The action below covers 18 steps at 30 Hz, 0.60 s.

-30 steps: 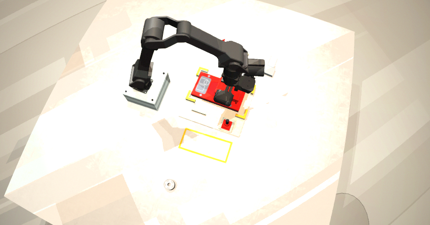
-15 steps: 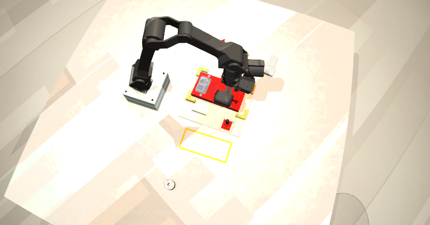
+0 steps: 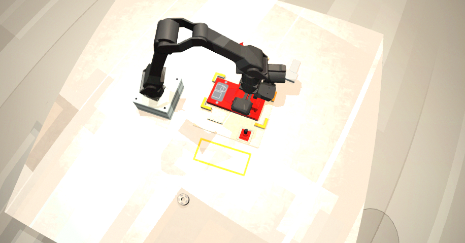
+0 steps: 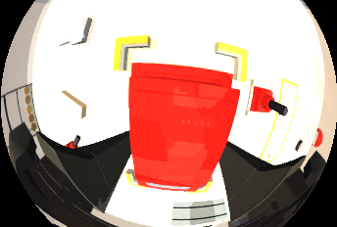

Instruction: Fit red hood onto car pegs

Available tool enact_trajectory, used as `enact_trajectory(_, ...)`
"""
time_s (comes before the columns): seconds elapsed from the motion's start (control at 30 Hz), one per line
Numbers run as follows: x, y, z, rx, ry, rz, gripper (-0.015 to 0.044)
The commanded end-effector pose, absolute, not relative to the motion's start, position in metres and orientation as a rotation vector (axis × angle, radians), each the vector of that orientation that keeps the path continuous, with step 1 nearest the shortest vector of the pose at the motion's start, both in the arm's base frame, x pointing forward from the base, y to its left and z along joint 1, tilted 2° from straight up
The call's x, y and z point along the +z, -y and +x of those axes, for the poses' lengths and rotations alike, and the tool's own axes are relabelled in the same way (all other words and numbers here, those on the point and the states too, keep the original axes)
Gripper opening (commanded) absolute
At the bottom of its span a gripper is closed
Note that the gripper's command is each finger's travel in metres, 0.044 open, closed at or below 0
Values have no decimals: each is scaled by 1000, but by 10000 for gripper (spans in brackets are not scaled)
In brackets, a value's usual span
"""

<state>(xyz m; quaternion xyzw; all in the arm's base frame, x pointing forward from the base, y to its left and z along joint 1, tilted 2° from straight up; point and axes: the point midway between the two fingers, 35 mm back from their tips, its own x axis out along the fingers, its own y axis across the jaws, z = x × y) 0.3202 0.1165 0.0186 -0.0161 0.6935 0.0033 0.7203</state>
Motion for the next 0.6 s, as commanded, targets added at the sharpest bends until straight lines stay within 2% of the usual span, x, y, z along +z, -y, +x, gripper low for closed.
enact_trajectory(0.0, 18, -117, 320, 8, -1533, -37, 0)
enact_trajectory(0.57, 10, -117, 321, 8, -1533, -37, 0)
